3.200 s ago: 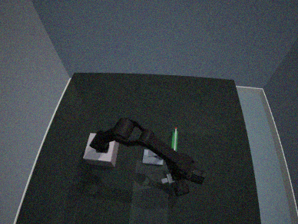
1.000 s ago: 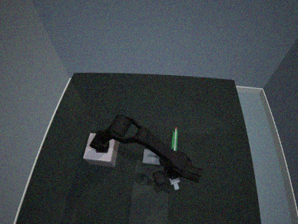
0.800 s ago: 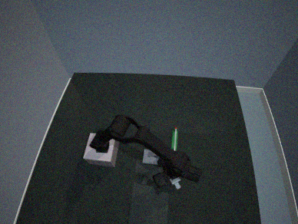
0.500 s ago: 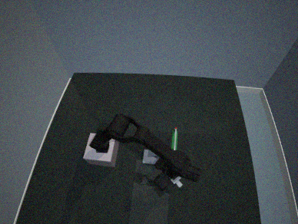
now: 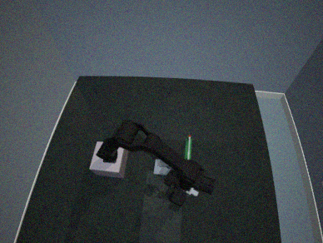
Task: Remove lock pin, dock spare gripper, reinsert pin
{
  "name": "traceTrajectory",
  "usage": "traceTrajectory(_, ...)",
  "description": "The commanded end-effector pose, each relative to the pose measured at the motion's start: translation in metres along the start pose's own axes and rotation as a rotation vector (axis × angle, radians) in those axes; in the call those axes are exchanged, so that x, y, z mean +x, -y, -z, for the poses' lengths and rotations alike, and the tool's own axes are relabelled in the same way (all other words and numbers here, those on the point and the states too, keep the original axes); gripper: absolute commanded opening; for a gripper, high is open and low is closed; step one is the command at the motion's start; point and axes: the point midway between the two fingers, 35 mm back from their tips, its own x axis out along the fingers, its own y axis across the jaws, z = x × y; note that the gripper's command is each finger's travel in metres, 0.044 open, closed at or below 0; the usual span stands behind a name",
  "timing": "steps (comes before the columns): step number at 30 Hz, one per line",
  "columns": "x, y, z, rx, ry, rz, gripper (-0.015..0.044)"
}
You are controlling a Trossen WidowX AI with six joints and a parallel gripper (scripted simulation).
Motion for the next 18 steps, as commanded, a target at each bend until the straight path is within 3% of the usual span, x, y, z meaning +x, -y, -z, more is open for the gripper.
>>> traceTrajectory(1,-0.002,0.0,0.001,-0.057,-0.009,0.0,0.0)
traceTrajectory(18,0.031,0.0,-0.001,-0.123,-0.009,0.0,0.0)
